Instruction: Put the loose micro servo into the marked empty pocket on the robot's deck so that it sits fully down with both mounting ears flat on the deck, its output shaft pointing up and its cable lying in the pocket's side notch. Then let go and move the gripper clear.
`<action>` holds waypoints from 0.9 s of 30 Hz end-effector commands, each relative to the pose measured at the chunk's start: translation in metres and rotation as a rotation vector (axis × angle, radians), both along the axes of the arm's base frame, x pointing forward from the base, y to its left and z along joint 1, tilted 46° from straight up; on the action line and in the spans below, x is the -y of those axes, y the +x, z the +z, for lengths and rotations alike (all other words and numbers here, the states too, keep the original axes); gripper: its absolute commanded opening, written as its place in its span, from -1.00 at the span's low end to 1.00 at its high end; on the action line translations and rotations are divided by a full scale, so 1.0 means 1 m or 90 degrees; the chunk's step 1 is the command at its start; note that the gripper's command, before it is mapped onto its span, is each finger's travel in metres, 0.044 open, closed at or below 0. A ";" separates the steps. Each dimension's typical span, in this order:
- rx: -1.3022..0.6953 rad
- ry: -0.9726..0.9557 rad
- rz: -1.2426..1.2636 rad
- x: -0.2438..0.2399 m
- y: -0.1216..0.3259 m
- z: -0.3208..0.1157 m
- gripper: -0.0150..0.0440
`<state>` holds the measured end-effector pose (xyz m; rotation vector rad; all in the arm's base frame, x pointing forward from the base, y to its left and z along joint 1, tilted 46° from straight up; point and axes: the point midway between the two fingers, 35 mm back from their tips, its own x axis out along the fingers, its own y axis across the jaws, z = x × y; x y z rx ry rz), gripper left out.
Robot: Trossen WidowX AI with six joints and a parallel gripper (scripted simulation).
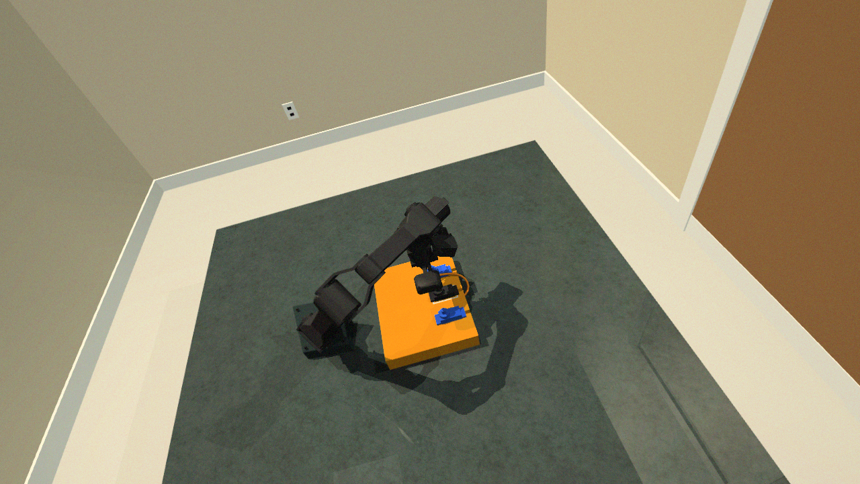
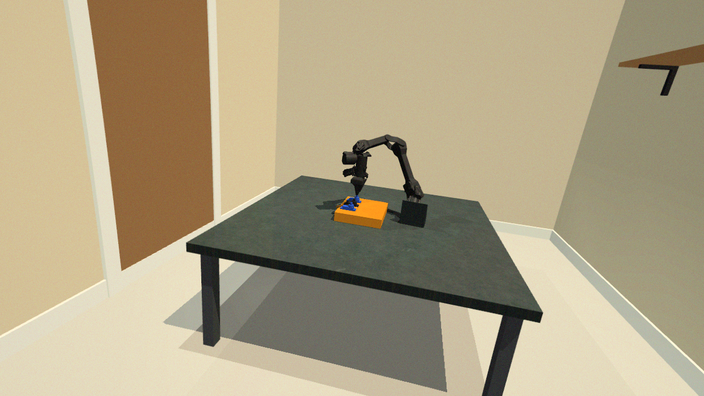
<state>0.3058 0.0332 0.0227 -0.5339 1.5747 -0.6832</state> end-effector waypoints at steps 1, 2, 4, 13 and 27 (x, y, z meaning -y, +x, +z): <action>-0.004 -0.002 0.001 -0.026 -0.049 0.023 1.00; -0.004 -0.003 -0.001 -0.029 -0.057 0.026 1.00; -0.004 -0.004 -0.001 -0.030 -0.060 0.028 1.00; -0.025 -0.008 0.021 -0.045 -0.054 0.040 1.00; -0.047 -0.013 0.044 -0.062 -0.049 0.053 1.00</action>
